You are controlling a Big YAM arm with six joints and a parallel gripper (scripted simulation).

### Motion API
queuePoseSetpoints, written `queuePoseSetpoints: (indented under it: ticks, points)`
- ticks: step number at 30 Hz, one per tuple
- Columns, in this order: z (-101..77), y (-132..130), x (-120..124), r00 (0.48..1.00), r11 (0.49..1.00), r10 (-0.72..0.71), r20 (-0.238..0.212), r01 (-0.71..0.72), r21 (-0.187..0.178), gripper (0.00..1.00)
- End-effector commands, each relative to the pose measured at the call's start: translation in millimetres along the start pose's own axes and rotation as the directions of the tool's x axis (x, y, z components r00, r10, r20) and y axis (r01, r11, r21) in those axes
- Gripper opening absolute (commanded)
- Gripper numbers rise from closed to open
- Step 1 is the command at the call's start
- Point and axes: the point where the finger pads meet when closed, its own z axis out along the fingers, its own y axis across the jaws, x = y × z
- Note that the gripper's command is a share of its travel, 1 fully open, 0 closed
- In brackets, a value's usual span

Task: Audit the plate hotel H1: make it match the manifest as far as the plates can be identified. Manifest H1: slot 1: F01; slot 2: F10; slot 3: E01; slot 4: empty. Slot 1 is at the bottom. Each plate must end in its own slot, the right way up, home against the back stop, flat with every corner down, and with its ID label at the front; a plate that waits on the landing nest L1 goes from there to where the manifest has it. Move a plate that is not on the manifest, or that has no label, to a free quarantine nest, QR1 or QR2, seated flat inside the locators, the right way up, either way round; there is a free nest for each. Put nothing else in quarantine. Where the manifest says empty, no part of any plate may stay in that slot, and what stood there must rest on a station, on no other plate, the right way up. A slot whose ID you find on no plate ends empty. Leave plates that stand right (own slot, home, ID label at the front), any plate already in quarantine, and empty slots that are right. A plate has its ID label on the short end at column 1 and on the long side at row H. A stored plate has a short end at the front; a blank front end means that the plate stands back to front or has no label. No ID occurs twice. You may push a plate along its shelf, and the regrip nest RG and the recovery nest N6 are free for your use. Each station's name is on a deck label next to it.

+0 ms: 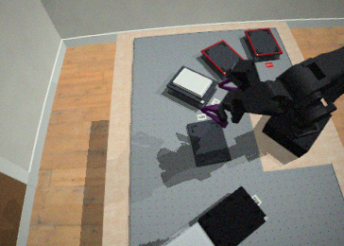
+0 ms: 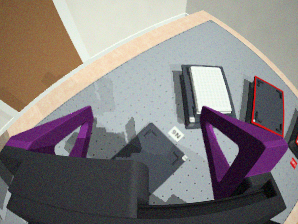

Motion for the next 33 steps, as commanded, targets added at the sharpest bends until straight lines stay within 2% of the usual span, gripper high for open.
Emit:
queuePoseSetpoints:
  ticks: [1, 12, 25, 33]
  points:
    - [2.4, -9, -13, 0.999, 1.000, -0.015, 0.035, 0.015, 0.003, 1.00]
    - [12.5, -36, -21, 0.999, 1.000, -0.020, 0.042, 0.020, 0.004, 1.00]
    - [14.9, -76, -19, 0.999, 0.999, -0.038, 0.020, 0.038, 0.017, 1.00]
    - [16.7, -102, -23, 0.999, 0.999, -0.040, 0.027, 0.039, 0.016, 1.00]
